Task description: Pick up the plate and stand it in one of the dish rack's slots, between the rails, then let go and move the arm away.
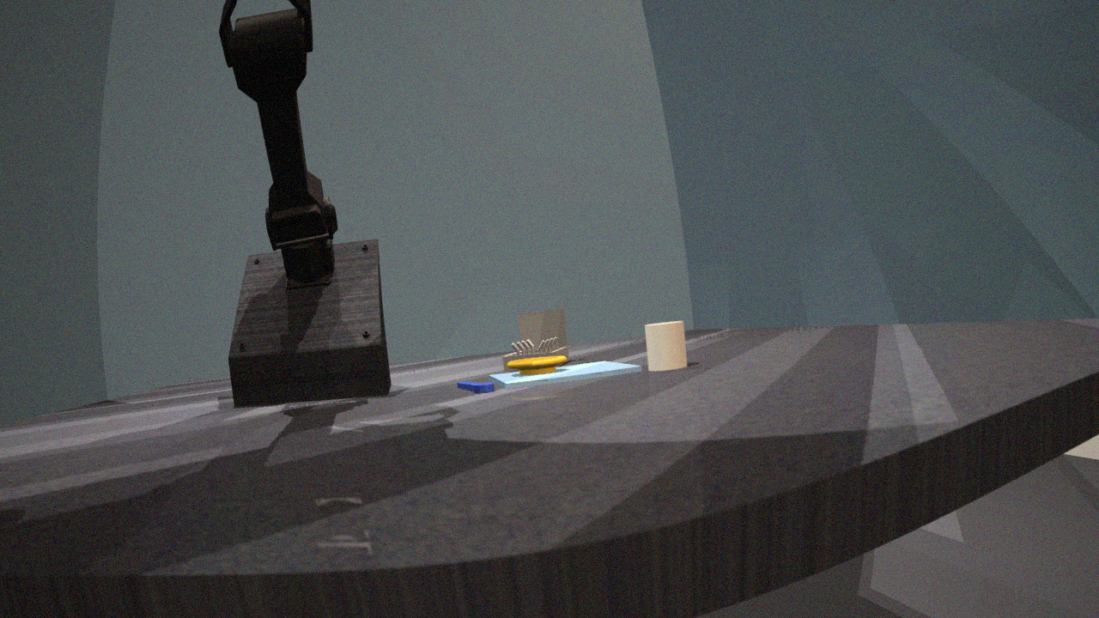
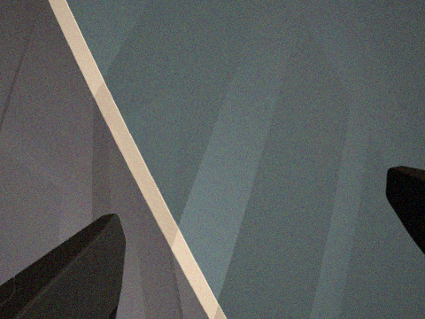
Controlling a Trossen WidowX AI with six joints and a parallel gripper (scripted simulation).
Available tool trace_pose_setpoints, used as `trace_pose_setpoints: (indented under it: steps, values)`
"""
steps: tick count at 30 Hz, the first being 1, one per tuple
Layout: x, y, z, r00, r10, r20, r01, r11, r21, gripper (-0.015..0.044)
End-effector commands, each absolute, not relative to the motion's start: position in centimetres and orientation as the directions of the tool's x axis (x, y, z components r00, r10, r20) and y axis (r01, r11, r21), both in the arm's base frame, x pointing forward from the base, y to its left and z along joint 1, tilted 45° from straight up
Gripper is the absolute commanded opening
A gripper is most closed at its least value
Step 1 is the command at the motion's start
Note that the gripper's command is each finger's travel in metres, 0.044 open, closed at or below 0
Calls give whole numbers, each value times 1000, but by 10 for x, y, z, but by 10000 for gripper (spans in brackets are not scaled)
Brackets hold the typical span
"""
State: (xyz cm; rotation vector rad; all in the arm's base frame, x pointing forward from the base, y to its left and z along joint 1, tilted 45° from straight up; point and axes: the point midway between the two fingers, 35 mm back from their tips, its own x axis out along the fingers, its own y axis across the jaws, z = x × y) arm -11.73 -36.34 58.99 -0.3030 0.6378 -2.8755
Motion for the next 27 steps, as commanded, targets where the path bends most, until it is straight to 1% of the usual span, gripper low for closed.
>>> trace_pose_setpoints:
  steps: [1,4,8,11,19,27]
  values:
    - [-117,-364,590,-962,-221,159,133,-891,-434,400]
    - [-106,-372,587,-951,-260,167,164,-882,-441,400]
    - [-76,-393,577,-912,-366,184,249,-852,-460,400]
    - [-60,-403,570,-890,-416,187,289,-831,-476,400]
    - [26,-447,514,-757,-637,145,453,-672,-586,400]
    - [117,-462,447,-578,-813,65,566,-458,-685,400]
